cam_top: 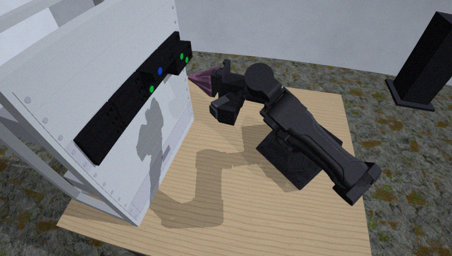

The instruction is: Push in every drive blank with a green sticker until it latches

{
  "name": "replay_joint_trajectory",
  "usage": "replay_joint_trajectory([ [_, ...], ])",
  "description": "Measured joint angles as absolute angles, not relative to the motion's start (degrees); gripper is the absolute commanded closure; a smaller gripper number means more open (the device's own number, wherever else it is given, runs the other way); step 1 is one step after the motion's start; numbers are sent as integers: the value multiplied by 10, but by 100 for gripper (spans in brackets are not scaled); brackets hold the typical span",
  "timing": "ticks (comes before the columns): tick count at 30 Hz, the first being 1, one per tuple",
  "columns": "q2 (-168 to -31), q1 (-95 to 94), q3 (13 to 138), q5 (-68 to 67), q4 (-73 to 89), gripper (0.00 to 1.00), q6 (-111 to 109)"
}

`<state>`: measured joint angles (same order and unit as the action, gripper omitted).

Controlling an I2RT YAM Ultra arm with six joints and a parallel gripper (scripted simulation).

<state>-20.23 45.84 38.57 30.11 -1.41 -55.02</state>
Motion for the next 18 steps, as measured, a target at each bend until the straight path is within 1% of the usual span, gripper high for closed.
replay_joint_trajectory([
  [12,-205,494,368,344,-23,100,-535],
  [18,-206,548,342,383,-60,100,-517],
])
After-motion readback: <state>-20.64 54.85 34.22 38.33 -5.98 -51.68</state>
